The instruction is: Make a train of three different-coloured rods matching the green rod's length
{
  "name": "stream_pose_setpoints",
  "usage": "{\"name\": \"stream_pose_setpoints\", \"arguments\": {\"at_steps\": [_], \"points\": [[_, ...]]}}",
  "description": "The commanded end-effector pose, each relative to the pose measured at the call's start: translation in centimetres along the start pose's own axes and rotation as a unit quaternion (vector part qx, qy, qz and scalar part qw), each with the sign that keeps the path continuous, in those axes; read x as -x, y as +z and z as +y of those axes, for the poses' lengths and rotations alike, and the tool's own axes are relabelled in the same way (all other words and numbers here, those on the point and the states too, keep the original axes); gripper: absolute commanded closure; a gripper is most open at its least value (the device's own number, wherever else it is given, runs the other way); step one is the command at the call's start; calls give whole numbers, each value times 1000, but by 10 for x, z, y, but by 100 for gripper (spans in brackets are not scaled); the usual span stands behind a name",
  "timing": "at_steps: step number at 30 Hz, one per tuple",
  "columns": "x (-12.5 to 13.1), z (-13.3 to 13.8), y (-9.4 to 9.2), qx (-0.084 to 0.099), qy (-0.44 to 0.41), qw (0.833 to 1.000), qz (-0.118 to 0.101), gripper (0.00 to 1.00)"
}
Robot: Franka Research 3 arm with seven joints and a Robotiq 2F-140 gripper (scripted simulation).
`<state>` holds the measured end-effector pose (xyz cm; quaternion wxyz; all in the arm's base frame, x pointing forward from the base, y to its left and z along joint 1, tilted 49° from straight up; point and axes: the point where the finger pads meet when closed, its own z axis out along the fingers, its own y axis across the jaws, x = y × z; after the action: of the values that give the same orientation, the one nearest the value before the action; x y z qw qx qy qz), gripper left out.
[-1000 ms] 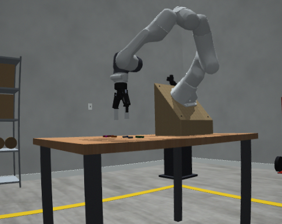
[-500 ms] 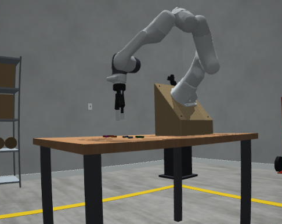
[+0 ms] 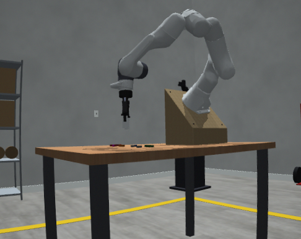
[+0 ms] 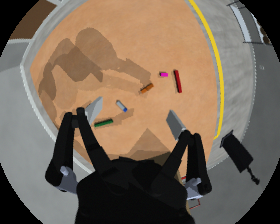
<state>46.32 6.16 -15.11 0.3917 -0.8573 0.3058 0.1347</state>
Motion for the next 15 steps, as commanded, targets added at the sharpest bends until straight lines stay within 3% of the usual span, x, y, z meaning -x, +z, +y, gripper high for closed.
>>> {"name": "stream_pose_setpoints", "arguments": {"at_steps": [1,15], "points": [[0,1,1,1,75,997,-6,0],[-10,11,4,2,192,981,-5,0]]}}
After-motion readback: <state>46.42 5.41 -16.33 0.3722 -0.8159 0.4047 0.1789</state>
